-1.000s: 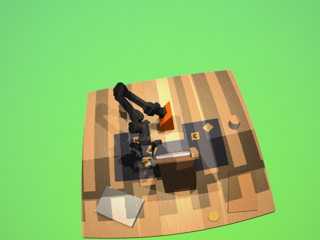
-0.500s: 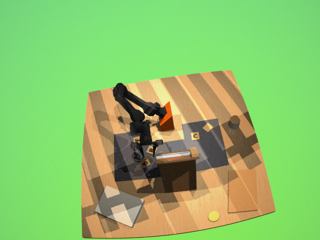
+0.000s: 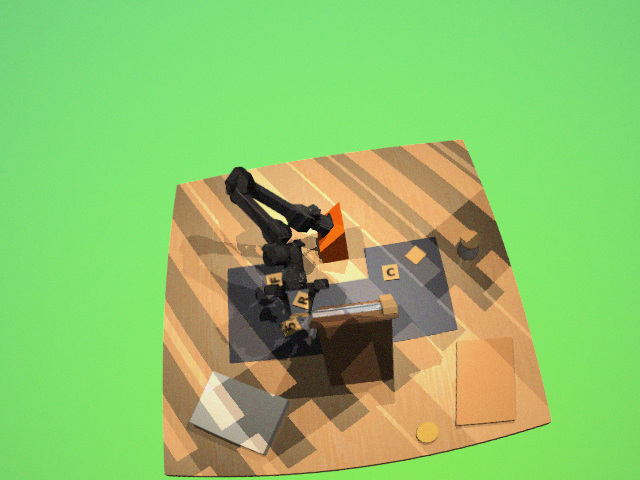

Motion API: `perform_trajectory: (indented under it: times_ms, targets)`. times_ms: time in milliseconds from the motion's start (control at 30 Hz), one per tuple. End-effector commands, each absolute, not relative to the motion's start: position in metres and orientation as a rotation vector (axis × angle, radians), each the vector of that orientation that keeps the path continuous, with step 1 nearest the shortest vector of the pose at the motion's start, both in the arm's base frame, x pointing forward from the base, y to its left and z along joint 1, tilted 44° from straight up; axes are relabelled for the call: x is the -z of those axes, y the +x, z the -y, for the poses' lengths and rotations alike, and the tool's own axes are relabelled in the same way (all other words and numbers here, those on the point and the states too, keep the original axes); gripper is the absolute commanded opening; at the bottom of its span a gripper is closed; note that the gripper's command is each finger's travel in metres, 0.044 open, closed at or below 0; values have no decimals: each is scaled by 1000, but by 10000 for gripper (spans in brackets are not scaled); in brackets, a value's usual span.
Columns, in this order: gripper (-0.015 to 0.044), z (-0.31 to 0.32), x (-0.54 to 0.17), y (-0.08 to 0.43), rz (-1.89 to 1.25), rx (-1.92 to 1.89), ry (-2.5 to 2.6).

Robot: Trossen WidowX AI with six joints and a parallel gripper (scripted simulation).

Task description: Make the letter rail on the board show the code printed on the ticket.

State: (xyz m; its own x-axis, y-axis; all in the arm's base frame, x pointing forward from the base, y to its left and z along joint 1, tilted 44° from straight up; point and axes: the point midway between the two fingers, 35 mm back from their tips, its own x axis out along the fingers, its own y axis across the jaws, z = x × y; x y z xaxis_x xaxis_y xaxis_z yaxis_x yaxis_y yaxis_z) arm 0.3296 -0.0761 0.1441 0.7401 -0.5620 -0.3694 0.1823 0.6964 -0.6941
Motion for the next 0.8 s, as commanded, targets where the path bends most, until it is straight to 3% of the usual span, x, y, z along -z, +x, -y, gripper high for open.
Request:
perform_trajectory:
  times_ms: [0,767]
  targets:
    - [0,75,-141,329,-612,448,-679]
    - [0,67,-133,331,-612,448,-678]
